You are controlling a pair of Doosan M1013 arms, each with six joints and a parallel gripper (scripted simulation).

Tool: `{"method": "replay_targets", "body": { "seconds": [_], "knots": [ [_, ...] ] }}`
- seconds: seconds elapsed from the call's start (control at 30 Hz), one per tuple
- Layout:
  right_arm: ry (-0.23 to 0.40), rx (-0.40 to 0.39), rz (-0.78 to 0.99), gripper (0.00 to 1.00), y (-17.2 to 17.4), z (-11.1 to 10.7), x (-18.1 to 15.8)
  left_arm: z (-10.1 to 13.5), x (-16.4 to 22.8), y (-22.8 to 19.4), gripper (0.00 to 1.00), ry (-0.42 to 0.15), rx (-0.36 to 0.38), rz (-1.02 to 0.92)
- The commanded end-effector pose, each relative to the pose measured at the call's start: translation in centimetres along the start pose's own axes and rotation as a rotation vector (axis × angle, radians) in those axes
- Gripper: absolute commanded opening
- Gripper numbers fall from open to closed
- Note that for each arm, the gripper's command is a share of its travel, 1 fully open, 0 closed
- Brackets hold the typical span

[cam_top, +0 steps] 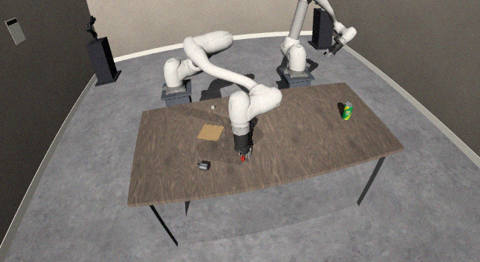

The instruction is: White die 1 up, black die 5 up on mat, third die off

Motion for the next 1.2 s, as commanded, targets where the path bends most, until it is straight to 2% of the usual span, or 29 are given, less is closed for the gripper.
{"method": "replay_targets", "body": {
  "seconds": [0.0,0.6,0.87,1.17],
  "knots": [
    [0.002,0.0,0.0,1.0,0.0,-0.2,0.0,0.0,0.0,0.0,1.0,0.0,-0.001,0.0],
    [0.002,0.0,0.0,1.0,-0.5,-0.2,-0.3,0.0,0.0,0.0,1.0,0.0,-0.001,0.0],
    [0.002,0.0,0.0,1.0,-1.4,-0.2,-0.9,0.0,0.0,0.0,1.0,0.0,-0.001,0.0],
    [0.002,0.0,0.0,1.0,-4.0,-0.2,-2.6,0.0,0.0,0.0,1.0,0.0,-0.001,0.0]
  ]
}}
Point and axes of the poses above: on each arm, the point where the finger pads meet when closed, its own z axis out along the fingers, its own x axis across the jaws, y = z × x, the point moved 9 cm from there along -z, back along the fingers, and after that the axes turned 2 degrees about z, right-handed, at the moved point
